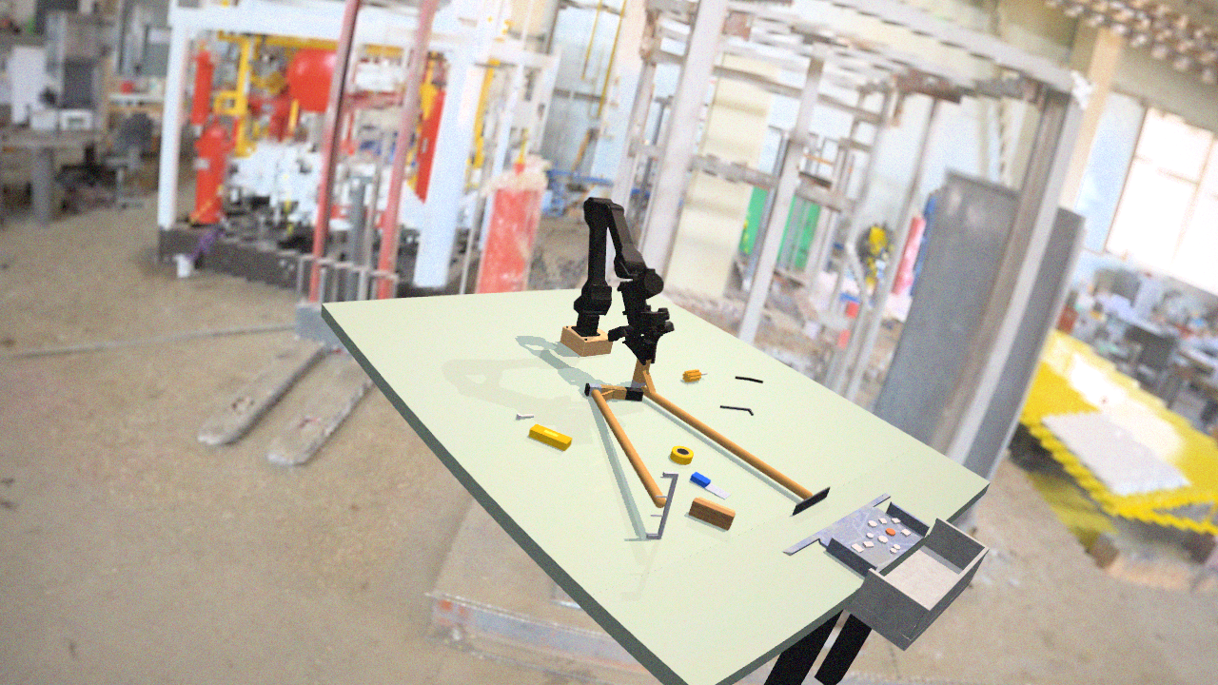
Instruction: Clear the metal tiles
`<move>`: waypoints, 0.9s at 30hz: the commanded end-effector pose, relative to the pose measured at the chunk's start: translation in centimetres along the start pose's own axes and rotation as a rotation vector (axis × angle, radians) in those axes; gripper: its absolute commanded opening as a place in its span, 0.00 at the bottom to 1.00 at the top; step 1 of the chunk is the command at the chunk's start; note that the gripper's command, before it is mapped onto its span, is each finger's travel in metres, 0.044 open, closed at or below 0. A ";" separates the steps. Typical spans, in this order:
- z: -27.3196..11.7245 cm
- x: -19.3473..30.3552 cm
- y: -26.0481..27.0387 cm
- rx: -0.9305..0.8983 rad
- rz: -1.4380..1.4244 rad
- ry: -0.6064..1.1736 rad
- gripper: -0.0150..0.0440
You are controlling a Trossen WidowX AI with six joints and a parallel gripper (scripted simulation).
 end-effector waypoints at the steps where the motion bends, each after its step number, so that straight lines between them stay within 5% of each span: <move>1: 0.0 -1.0 -0.4 0.021 0.000 -0.021 0.25; 27: 2.3 -4.3 -0.9 0.024 0.000 -0.024 0.25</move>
Point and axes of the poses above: the point midway between the two fingers, 35 mm back from their tips, its own z axis out along the fingers, its own y axis across the jaws, x = y × z, the point moved 8 cm from there along -z, back along the fingers, and after that the axes turned 3 degrees about -z, right-handed, at the moved point
